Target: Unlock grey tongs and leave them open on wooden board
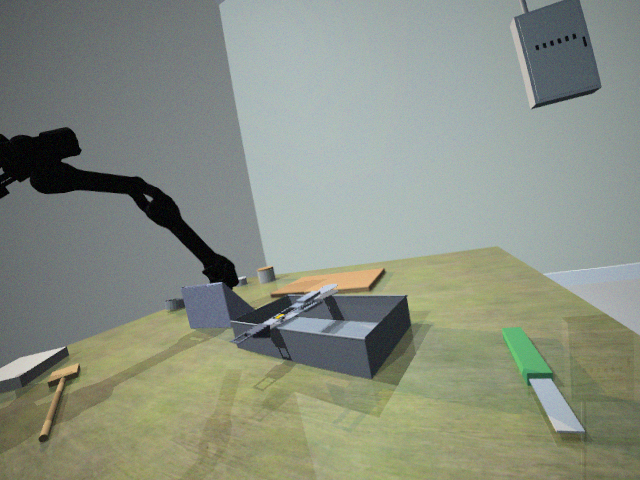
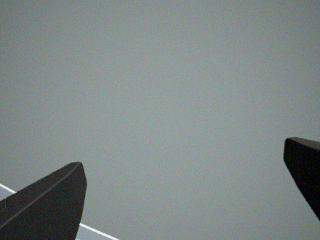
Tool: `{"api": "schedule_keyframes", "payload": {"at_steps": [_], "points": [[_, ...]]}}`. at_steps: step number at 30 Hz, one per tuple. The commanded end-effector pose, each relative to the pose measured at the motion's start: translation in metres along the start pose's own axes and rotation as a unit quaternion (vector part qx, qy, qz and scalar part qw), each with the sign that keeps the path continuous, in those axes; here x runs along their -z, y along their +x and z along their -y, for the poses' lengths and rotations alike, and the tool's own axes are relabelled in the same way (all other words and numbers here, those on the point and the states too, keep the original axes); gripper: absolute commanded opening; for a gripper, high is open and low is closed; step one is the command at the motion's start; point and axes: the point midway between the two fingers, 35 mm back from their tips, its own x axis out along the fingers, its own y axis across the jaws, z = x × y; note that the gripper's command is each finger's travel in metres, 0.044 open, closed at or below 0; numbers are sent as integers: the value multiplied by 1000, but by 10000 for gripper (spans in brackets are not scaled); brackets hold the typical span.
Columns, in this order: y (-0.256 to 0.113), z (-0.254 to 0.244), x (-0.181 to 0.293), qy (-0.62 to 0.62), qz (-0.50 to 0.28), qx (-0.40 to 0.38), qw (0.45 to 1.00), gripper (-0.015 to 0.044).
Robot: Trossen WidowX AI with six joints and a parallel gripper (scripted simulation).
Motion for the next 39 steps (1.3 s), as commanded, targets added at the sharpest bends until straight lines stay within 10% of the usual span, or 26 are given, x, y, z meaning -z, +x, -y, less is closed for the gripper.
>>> {"api": "schedule_keyframes", "payload": {"at_steps": [1,6,24,39], "points": [[-2,0,-1,1,4,0,1000,374],[-35,-3,-27,30,94,-5,995,260],[-277,-67,-64,144,445,-309,828,260],[-471,-129,84,68,351,-709,608,260]]}}
